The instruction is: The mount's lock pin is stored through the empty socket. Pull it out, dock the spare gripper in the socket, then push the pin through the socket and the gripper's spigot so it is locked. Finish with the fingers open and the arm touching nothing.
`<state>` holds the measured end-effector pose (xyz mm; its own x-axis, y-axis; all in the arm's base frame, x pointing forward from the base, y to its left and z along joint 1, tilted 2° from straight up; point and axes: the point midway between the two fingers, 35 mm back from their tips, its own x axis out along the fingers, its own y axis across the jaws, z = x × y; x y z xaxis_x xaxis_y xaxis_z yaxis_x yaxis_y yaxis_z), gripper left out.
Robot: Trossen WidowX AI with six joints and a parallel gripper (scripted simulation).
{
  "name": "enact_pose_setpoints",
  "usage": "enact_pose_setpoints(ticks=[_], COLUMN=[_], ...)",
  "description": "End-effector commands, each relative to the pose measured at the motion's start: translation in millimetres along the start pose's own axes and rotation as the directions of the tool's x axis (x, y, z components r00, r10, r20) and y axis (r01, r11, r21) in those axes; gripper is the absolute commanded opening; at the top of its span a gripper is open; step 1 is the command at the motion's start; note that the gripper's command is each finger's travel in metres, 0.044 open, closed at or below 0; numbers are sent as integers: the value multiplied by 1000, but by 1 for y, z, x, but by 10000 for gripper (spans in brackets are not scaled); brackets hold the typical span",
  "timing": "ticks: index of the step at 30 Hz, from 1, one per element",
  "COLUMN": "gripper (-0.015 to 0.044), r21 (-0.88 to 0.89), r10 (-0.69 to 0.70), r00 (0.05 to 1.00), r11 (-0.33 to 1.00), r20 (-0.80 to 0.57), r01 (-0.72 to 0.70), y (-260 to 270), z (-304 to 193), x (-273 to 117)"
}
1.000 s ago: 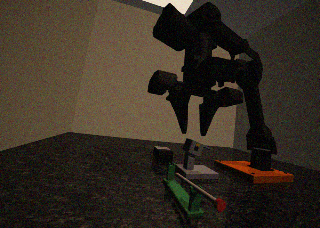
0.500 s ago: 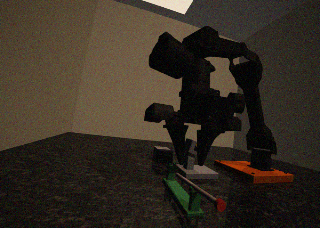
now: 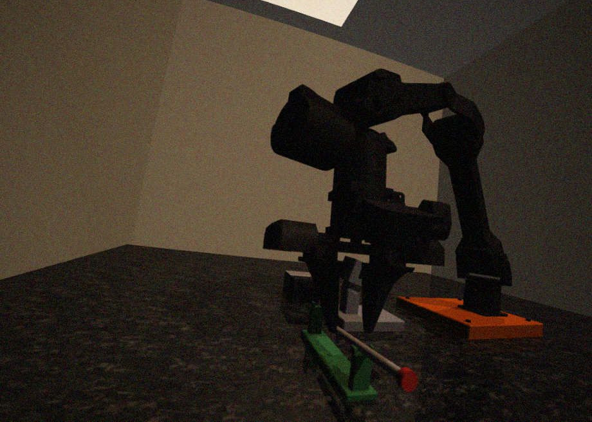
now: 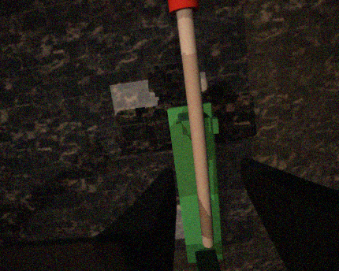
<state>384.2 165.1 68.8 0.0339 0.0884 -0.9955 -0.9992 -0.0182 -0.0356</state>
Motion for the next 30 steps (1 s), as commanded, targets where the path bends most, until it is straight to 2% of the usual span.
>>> enact_pose_setpoints(ticks=[1, 21, 28, 30], gripper=[180, 180, 0, 0], r21=[-4, -4, -4, -4], r10=[2, 2, 2, 2], r00=[1000, 1000, 1000, 1000], r11=[1000, 1000, 1000, 1000], r20=[-7, -7, -7, -7], r01=[-2, -2, -2, -2], y=[1, 2, 2, 2], z=[-2, -5, -5, -5], x=[9, 30, 30, 30])
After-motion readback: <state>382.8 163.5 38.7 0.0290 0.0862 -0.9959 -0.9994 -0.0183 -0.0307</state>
